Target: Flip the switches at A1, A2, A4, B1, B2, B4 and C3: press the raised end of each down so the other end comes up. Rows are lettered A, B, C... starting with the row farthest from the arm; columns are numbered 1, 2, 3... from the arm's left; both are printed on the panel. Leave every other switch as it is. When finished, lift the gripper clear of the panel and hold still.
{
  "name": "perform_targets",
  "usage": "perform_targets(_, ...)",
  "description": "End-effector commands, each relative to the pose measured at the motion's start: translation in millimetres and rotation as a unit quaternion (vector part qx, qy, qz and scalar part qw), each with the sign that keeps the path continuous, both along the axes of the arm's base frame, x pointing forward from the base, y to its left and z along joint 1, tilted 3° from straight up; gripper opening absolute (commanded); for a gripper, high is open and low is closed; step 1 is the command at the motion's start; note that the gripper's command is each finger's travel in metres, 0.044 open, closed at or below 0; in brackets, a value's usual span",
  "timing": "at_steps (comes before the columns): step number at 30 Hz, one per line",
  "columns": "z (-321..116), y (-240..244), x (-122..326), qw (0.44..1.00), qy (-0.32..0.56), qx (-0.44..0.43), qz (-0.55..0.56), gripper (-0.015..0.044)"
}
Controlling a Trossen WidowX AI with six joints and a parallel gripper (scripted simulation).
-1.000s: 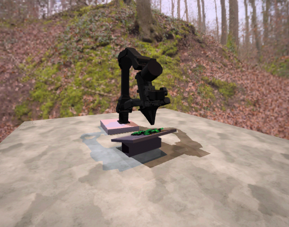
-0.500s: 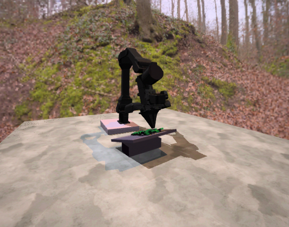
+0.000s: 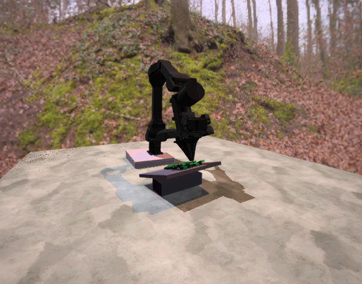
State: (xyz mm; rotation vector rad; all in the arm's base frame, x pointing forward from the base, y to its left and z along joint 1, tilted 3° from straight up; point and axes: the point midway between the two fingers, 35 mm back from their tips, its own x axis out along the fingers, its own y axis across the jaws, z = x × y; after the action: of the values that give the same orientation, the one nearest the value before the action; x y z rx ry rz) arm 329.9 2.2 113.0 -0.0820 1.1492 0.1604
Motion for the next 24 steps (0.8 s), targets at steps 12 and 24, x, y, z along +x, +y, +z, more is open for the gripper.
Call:
perform_targets(12,-2.7,0.3,-0.9,1.0,0.003,0.001,-0.002,0.0)
perform_targets(24,-4.1,0.4,-0.3,1.0,0.003,0.001,-0.002,0.0)
